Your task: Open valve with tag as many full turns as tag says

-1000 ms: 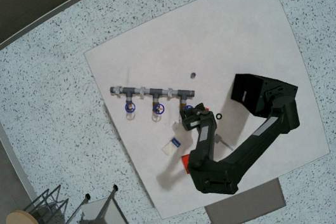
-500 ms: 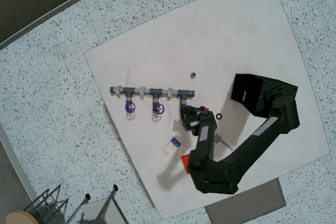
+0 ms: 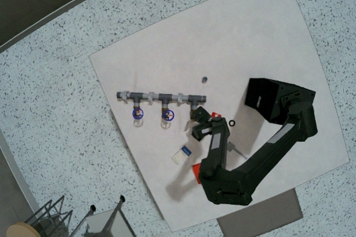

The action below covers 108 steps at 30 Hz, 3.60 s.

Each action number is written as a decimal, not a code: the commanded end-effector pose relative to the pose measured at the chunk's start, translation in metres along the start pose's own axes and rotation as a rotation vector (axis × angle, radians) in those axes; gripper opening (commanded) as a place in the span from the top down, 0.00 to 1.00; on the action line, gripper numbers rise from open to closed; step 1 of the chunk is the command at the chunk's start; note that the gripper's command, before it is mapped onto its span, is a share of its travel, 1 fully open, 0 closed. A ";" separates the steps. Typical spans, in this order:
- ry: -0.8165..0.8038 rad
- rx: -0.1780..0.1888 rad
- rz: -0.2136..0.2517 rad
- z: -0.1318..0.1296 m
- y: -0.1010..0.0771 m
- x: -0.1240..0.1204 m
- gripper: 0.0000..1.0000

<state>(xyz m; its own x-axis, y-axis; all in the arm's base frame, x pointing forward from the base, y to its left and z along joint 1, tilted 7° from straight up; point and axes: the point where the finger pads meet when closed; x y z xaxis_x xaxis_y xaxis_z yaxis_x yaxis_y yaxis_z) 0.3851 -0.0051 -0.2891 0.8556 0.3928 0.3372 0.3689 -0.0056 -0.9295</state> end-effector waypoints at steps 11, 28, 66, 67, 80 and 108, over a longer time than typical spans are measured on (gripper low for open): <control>0.888 -0.007 -0.009 -0.001 0.002 -0.003 0.00; 1.782 -0.023 -0.013 0.000 0.002 -0.003 0.00; 1.750 -0.027 -0.012 -0.001 0.002 -0.003 1.00; 1.750 -0.027 -0.012 -0.001 0.002 -0.003 1.00; 1.296 -0.025 -0.005 -0.002 0.002 -0.004 1.00; 1.296 -0.026 -0.005 -0.002 0.002 -0.004 0.00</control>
<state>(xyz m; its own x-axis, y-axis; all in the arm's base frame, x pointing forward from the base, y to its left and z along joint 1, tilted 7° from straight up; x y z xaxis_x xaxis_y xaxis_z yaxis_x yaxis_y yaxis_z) 0.3850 -0.0094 -0.2891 0.5173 -0.8232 0.2338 0.3682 -0.0325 -0.9292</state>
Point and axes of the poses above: the point where the finger pads meet when closed, its own y axis out along the fingers, its own z axis across the jaws, x = y × z, and after that the axes turned 1 degree about -y, right-handed
